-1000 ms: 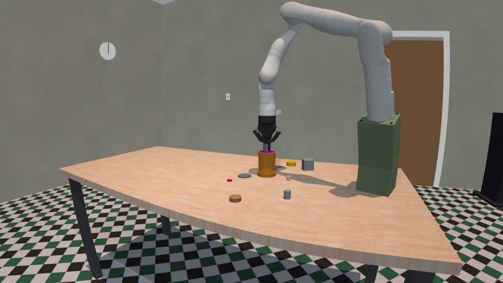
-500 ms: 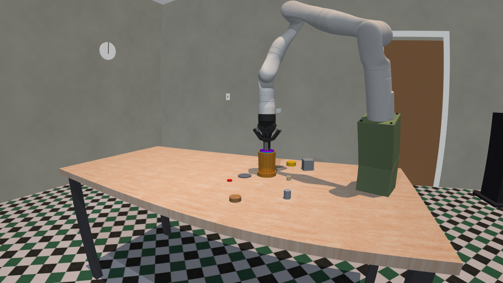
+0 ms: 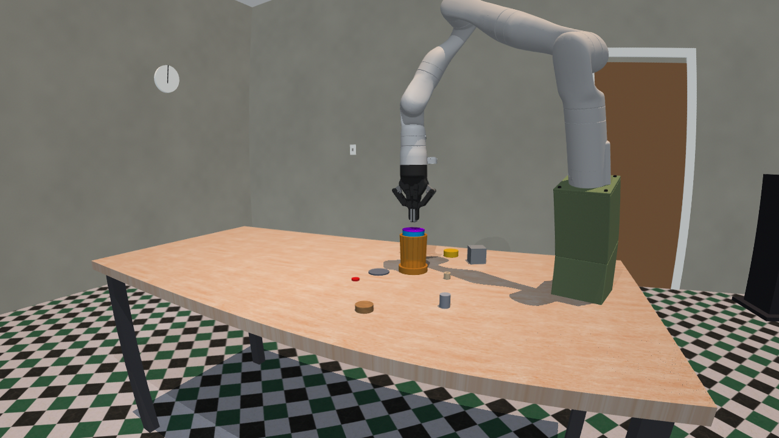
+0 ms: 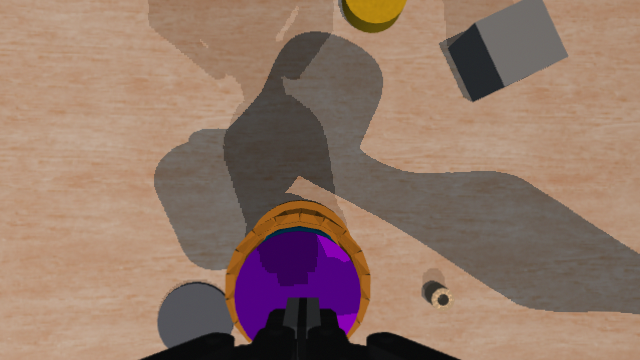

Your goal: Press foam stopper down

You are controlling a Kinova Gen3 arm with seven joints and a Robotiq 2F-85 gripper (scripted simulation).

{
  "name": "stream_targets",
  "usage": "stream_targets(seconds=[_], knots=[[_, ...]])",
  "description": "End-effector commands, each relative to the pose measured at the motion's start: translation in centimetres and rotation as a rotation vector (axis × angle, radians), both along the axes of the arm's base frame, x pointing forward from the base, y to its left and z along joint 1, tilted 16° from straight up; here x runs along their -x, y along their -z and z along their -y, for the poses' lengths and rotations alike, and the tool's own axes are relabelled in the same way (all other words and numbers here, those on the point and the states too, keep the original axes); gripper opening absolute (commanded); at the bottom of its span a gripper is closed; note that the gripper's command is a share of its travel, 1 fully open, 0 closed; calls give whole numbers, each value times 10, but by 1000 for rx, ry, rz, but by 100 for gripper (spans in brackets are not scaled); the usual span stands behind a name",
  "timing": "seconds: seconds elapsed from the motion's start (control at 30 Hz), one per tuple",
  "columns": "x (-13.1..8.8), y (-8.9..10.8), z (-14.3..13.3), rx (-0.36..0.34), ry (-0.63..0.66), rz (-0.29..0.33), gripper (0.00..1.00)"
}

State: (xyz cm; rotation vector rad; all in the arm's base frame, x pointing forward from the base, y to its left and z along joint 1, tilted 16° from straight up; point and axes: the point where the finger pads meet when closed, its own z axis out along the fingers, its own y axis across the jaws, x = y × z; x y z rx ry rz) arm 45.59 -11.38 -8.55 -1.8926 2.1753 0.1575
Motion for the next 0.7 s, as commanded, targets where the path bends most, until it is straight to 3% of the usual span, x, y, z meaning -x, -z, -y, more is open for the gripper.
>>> stream_targets(seconds=[0.0, 0.67], knots=[[-1, -8, 7, 7, 7, 8, 0], [-1, -10, 8, 7, 7, 8, 0]])
